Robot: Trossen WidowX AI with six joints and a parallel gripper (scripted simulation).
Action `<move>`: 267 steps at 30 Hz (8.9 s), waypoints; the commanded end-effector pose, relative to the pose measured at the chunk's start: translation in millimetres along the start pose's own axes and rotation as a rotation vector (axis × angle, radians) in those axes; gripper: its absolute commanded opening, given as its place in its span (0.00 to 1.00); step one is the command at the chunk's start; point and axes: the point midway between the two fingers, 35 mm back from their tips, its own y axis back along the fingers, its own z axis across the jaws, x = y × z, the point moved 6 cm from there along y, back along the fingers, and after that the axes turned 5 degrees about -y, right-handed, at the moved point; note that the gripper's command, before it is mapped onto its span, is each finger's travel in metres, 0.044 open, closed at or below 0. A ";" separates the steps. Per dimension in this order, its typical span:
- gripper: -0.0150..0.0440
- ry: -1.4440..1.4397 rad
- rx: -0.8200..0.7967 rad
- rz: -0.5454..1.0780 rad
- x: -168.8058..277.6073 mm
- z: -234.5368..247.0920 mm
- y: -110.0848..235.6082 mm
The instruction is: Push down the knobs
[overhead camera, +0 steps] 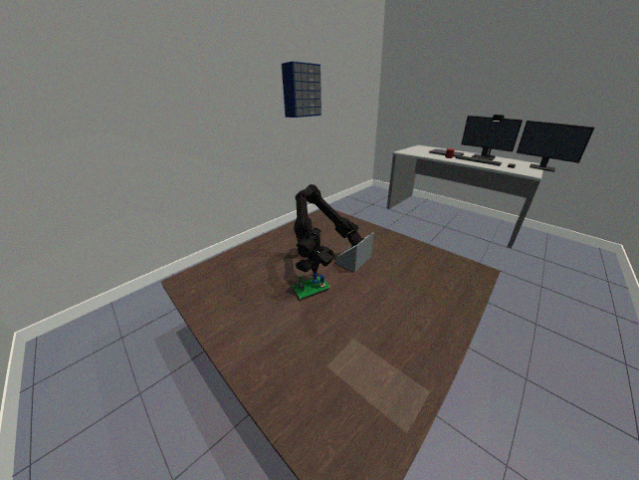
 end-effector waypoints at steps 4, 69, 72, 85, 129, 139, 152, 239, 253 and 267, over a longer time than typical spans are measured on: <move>0.25 0.008 -0.001 0.004 -0.2 1.0 -3.1; 0.25 0.008 -0.001 0.005 0.0 1.1 -14.6; 0.25 0.008 -0.001 0.005 0.0 1.1 -15.3; 0.25 0.008 -0.001 0.005 0.0 1.1 -18.6; 0.25 0.008 -0.001 0.005 0.1 1.1 -25.9; 0.25 0.008 -0.001 0.005 0.1 1.1 -26.7; 0.25 0.008 -0.001 0.005 0.1 1.1 -27.4; 0.25 0.008 -0.001 0.004 -0.3 0.8 -8.4; 0.61 0.019 -0.004 0.009 -0.9 2.7 -5.3; 0.25 0.246 0.007 -0.045 14.4 -18.5 13.7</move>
